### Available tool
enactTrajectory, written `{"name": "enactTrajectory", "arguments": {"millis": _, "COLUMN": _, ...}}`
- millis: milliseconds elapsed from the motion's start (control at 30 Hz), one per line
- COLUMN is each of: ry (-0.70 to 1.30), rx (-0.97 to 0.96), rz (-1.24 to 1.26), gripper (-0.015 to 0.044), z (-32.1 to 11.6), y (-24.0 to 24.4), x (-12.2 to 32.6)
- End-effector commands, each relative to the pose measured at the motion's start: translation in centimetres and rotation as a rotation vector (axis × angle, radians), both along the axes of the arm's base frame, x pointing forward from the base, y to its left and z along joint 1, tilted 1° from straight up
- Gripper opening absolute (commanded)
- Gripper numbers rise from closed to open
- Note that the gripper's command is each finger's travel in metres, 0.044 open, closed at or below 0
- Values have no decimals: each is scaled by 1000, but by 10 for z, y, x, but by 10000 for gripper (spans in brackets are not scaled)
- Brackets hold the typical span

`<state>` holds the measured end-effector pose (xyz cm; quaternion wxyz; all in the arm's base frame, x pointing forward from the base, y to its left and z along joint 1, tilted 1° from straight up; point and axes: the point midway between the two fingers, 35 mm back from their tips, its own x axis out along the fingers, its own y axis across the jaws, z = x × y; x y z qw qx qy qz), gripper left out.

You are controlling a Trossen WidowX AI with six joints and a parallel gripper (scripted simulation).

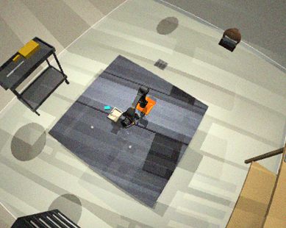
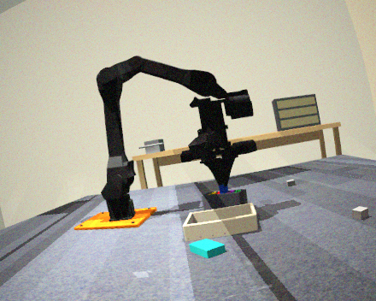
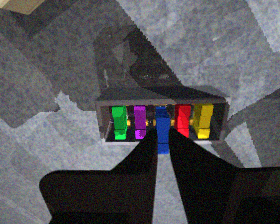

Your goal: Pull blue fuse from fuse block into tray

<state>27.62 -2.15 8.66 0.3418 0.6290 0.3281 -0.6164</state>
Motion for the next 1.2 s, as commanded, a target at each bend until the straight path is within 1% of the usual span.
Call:
{"name": "enactTrajectory", "arguments": {"millis": 0, "ry": 2, "rx": -1, "rz": -4, "gripper": 0, "z": 2, "y": 0, "x": -1}}
{"name": "enactTrajectory", "arguments": {"millis": 1167, "ry": 3, "rx": -2, "rz": -7, "gripper": 0, "z": 22, "y": 0, "x": -1}}
